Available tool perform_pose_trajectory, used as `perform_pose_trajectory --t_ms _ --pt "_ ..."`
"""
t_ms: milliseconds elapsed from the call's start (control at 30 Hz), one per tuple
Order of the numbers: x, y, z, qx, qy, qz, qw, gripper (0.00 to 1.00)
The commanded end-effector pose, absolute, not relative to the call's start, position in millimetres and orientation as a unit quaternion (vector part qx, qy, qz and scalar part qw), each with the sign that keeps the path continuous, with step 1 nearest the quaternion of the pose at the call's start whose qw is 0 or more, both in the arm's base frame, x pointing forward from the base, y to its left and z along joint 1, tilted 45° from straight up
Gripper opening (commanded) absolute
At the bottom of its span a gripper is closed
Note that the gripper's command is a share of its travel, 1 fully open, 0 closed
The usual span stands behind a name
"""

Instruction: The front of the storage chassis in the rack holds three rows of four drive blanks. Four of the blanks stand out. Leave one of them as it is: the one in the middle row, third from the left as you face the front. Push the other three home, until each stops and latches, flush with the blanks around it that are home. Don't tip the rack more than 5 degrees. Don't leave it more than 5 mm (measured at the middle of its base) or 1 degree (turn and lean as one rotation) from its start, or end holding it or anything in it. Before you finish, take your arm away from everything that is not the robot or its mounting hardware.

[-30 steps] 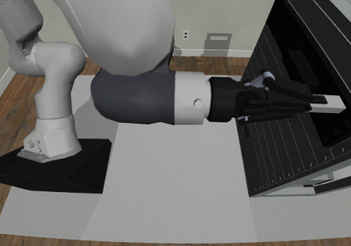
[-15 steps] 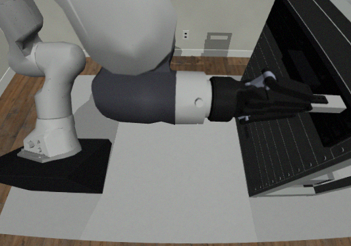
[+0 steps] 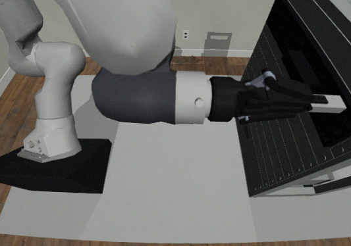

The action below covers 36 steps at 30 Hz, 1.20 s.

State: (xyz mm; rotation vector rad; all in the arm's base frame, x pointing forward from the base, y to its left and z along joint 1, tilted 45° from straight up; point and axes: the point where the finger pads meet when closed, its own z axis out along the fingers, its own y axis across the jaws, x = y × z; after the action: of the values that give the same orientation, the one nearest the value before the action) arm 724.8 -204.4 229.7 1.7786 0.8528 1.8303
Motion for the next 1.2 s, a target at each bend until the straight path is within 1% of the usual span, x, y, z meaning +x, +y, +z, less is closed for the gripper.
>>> perform_pose_trajectory --t_ms 0,733,967,1167 --pt "730.2 -195.2 238.0 0.636 0.312 0.669 0.223 0.0" --pt "729.0 -195.3 238.0 0.636 0.312 0.669 0.223 0.0" --pt "714.2 -197.1 238.4 0.636 0.312 0.669 0.223 0.0" --pt "679.5 -201.1 239.3 0.636 0.312 0.669 0.223 0.0"
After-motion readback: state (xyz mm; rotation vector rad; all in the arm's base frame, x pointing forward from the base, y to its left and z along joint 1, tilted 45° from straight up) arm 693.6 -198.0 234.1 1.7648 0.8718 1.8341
